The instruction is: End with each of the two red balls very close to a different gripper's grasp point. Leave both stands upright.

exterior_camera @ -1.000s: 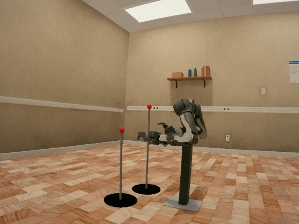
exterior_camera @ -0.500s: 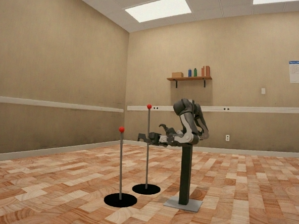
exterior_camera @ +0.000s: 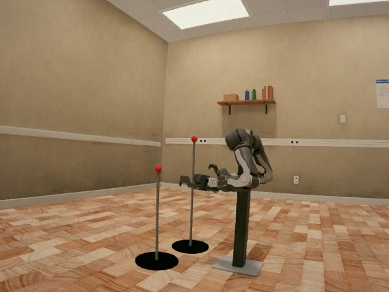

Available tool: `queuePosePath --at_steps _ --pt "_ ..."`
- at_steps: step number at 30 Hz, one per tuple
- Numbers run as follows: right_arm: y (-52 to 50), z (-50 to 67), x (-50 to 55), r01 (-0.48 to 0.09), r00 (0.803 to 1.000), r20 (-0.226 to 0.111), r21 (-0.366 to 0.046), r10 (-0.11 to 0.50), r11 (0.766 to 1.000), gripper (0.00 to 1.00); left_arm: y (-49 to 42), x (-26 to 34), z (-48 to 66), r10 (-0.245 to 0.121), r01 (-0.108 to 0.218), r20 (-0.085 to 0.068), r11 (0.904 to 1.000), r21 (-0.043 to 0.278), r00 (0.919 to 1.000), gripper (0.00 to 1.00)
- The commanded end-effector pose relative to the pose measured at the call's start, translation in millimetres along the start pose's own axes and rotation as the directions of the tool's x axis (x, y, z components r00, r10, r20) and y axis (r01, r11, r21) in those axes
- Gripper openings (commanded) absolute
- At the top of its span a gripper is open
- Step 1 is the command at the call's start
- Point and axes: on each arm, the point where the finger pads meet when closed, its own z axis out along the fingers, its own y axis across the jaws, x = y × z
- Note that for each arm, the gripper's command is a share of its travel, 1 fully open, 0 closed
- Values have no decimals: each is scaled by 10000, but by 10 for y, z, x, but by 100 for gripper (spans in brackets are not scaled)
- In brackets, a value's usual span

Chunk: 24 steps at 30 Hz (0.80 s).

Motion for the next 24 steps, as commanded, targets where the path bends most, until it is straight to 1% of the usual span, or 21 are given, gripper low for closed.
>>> queuePosePath --at_steps 1,2,3,4,10,15,17,19,20,21,24 --pt "26 -4 0 -153 9999 -32 -159 152 9998 100 -1 1 -2 -61 61 -34 10000 10 10000 100" --pt "26 -4 0 -153 9999 -32 -159 152 9998 100 -1 1 -2 -61 61 -34 10000 10 10000 100" --pt "33 -6 -12 -312 9995 16 -261 312 9992 100 0 8 -1 -101 101 -61 9999 18 9999 100" --pt "28 -15 -29 -489 9988 87 -334 492 9982 100 2 -5 -3 -138 138 -34 9999 30 9999 100" --pt "32 -51 -115 -1478 9876 407 -868 1517 9852 100 12 -32 -6 -350 350 -21 9994 56 9994 100" --pt "35 -79 -187 -2271 9695 627 -1326 2368 9648 100 21 -46 -8 -538 538 -30 9985 87 9985 100" --pt "34 -90 -215 -2581 9601 705 -1507 2708 9543 100 23 -61 -9 -602 602 -12 9981 102 9982 100" --pt "34 -90 -215 -2581 9601 705 -1507 2708 9543 100 23 -61 -9 -602 602 -12 9981 102 9982 100" --pt "47 -92 -225 -2721 9554 722 -1631 2865 9484 100 23 -53 -9 -640 640 -40 9979 115 9979 100" --pt "39 -102 -247 -2879 9493 786 -1721 3045 9421 100 25 -68 -10 -675 675 -11 9976 126 9977 100" --pt "37 -117 -286 -3324 9310 876 -1976 3543 9222 100 27 -74 -11 -783 783 -24 9968 147 9969 100"
